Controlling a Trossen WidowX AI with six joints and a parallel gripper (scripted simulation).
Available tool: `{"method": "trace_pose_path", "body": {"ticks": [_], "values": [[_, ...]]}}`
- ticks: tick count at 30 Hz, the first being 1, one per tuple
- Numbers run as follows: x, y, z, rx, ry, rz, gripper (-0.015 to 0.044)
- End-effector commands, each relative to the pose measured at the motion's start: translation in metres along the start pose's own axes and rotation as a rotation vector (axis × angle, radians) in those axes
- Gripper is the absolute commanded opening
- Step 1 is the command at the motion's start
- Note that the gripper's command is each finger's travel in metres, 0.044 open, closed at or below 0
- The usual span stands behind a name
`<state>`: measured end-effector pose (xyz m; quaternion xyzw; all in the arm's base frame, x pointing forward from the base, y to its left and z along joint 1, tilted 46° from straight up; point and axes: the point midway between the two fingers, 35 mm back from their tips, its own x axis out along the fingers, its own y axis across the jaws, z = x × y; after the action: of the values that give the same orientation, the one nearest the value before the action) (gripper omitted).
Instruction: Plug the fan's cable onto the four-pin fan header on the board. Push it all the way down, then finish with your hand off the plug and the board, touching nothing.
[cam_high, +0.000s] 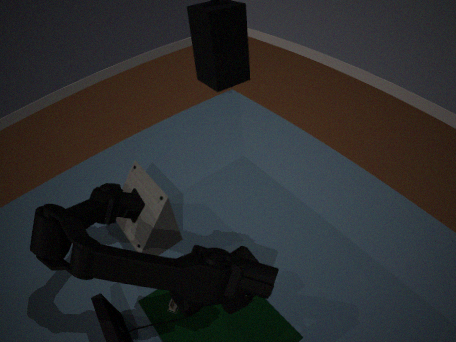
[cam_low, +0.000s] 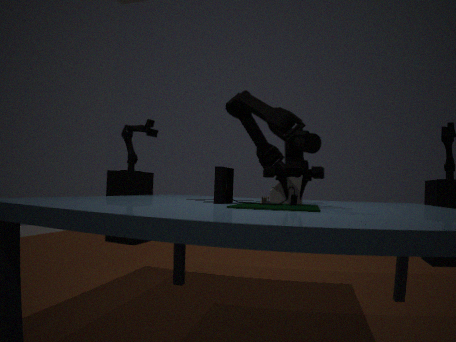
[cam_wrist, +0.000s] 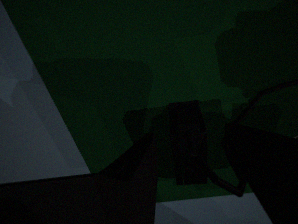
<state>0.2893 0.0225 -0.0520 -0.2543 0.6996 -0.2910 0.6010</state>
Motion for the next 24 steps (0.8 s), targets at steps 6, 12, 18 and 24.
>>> {"method": "trace_pose_path", "body": {"ticks": [6, 12, 18, 24], "values": [[-0.001, 0.0, 0.0, 0.001, -0.001, 0.001, 0.013], [-0.001, 0.0, 0.0, 0.001, -0.001, 0.001, 0.009], [-0.001, 0.0, 0.0, 0.001, -0.001, 0.001, 0.005], [-0.014, 0.001, -0.002, -0.001, -0.001, 0.001, 0.0]]}}
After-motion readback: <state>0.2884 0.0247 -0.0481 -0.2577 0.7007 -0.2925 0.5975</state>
